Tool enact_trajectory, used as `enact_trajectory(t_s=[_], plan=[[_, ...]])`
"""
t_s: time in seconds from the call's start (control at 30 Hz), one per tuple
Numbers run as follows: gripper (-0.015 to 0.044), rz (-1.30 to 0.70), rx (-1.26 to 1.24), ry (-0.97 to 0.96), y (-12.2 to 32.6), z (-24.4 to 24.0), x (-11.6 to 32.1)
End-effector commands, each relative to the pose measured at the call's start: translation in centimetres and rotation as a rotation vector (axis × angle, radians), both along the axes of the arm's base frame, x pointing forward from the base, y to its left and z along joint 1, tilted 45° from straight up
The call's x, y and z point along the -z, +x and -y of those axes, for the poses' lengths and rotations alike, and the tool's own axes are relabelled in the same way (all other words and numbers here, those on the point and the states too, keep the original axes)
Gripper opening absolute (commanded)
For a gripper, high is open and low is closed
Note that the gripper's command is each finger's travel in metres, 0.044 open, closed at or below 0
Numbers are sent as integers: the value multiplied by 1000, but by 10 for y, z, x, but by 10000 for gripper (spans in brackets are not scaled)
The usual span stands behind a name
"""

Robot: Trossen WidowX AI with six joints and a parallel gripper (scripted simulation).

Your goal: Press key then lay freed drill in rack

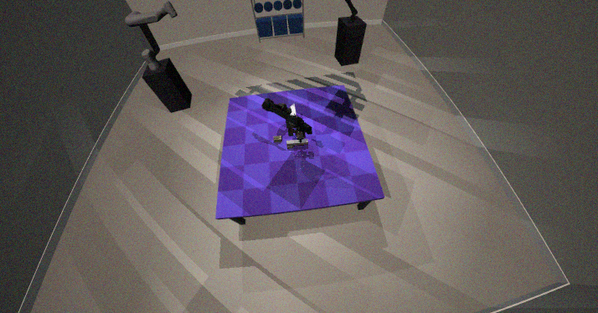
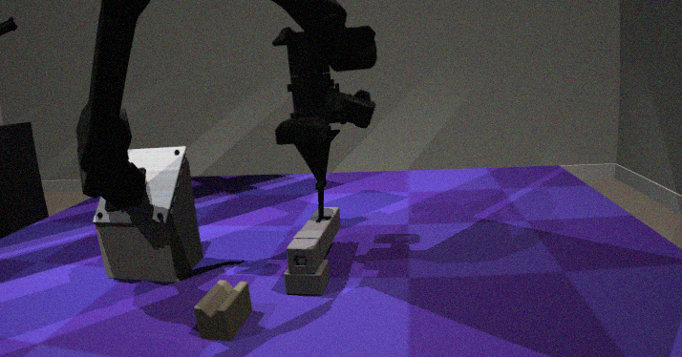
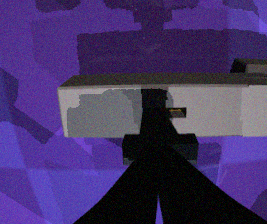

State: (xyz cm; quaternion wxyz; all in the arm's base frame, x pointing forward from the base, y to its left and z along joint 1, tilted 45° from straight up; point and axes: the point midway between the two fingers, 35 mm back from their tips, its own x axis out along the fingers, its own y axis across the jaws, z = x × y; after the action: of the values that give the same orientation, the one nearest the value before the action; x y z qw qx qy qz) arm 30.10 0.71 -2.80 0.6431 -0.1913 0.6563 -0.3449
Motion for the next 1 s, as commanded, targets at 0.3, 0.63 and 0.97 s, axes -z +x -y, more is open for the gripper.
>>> enact_trajectory(t_s=[0.3,0.63,0.97], plan=[[0,-20,16,-4,-9,9,9],[0,-20,16,-4,-10,11,11],[0,-20,16,-4,-11,14,13]])
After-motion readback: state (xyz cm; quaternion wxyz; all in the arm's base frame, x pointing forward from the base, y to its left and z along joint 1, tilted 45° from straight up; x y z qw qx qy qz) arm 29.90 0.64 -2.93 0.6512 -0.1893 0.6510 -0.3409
